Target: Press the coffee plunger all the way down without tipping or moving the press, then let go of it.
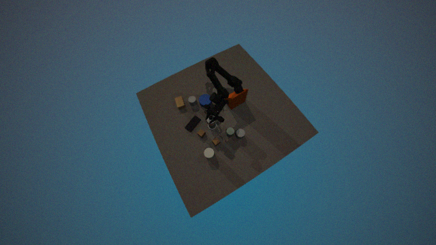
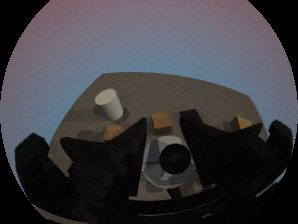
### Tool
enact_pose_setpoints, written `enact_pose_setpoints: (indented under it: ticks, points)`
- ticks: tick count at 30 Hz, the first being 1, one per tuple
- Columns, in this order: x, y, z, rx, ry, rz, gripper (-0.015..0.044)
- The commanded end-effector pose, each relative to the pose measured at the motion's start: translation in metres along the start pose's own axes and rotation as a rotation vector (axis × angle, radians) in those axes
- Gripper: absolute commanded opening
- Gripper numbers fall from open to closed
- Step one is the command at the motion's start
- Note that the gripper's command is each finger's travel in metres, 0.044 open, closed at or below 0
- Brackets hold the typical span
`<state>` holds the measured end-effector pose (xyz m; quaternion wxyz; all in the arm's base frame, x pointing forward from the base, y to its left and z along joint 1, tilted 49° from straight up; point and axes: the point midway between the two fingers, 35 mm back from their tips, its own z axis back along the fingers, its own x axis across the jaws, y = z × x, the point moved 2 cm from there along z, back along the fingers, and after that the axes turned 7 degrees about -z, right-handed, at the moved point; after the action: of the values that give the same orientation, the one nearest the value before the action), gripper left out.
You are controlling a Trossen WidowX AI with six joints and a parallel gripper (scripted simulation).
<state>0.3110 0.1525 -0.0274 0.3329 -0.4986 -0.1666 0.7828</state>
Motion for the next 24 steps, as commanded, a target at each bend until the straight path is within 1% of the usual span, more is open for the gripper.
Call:
enact_pose_setpoints:
  ticks: [1, 7, 13, 16, 21, 24]
  points:
    - [0.000, 0.000, 0.000, 0.000, -0.001, 0.000, 0.0282]
    - [0.000, 0.000, 0.000, 0.000, -0.001, 0.000, 0.0439]
    - [0.001, -0.007, 0.006, 0.004, -0.004, -0.001, 0.0440]
    - [0.003, -0.021, 0.022, 0.010, -0.008, -0.002, 0.0440]
    - [0.001, -0.048, 0.065, 0.014, -0.007, 0.003, 0.0440]
    - [0.000, -0.050, 0.072, 0.013, -0.006, 0.004, 0.0440]
